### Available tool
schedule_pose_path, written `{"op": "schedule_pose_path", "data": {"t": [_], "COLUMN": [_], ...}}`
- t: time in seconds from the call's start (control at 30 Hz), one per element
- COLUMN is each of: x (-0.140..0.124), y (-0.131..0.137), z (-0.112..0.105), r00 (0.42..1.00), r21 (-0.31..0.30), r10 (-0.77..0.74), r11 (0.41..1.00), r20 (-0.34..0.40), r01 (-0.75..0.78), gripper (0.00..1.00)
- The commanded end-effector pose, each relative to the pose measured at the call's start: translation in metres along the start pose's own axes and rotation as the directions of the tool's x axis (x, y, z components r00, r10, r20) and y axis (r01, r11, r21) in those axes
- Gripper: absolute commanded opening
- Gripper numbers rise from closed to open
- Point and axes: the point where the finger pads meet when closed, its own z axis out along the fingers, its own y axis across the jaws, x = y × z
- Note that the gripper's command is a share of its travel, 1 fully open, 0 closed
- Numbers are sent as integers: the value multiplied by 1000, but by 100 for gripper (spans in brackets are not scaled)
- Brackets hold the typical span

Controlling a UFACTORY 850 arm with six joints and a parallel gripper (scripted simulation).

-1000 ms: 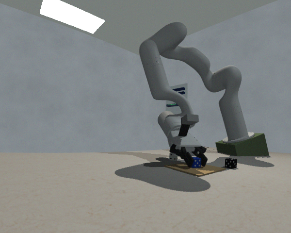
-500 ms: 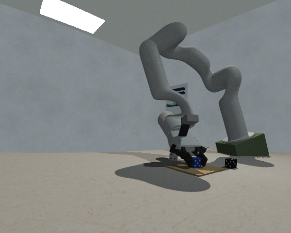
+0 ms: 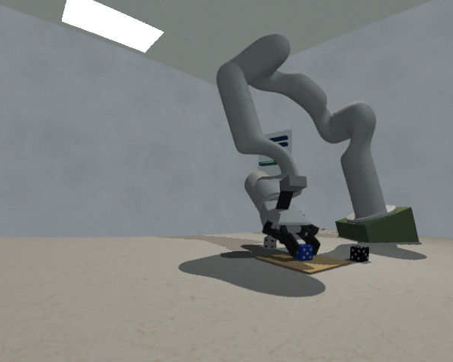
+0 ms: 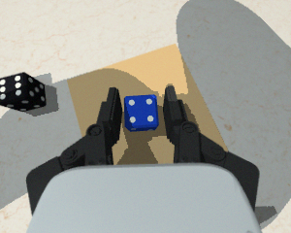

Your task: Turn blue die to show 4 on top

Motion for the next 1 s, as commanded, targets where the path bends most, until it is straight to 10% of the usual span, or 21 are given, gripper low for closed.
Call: {"op": "schedule_pose_path", "data": {"t": [0.0,0.97], "x": [0,31], "y": [0,0], "z": [-11,-55], "r00": [1000,1000], "r21": [-1,-1], "r10": [-1,-1], "r11": [1000,1000], "r20": [-1,-1], "r01": [1,1], "gripper": [47,47]}}
